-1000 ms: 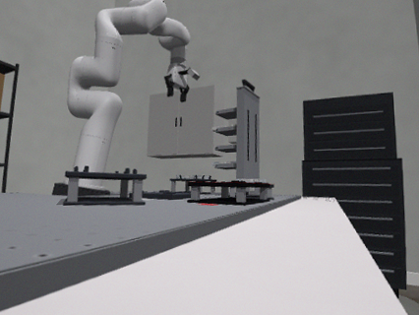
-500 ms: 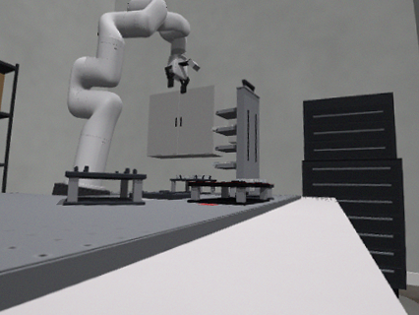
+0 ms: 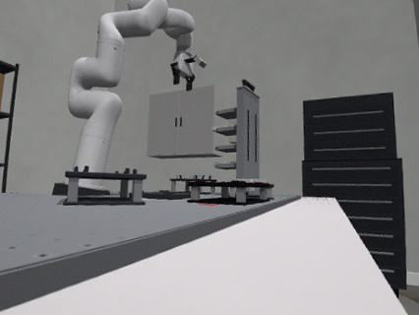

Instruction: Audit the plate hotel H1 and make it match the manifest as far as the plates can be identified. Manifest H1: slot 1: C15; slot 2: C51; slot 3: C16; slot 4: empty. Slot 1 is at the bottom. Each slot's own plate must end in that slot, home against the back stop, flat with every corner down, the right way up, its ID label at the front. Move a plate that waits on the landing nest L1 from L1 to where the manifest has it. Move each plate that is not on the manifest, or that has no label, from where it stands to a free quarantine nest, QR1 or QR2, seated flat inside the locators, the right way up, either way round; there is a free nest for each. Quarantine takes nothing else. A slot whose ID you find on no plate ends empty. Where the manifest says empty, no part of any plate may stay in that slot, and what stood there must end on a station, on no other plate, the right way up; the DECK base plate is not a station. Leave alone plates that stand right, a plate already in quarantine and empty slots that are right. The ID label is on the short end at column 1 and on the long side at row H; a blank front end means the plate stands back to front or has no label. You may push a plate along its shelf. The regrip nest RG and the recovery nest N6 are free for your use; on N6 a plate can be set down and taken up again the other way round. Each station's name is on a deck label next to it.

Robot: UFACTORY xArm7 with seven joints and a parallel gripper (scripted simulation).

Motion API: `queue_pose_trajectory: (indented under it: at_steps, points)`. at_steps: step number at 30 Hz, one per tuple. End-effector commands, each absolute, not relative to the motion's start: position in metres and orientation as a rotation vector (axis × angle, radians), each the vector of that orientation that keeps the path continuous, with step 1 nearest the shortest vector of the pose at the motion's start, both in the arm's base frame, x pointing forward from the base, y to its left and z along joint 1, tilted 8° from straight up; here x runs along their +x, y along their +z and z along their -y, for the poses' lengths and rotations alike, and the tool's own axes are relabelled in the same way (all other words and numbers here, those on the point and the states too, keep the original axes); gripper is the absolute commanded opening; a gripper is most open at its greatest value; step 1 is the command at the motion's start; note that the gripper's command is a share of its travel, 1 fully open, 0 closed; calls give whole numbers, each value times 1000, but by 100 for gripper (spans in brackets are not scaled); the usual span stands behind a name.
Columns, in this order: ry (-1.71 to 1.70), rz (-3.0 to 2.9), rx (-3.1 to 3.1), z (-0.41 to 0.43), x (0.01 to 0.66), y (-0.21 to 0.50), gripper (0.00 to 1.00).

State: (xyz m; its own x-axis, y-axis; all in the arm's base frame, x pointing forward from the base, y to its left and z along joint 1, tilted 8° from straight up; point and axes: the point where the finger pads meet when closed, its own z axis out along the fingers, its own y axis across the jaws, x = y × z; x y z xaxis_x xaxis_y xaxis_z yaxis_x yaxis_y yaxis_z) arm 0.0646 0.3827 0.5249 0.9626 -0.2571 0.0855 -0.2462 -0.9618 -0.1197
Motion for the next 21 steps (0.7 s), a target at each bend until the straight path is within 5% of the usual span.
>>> queue_pose_trajectory:
  at_steps: [1,21]
  points:
    - [-152,-384,-3001,-378,85,528,100]
    - [-152,-384,-3001,-366,126,532,100]
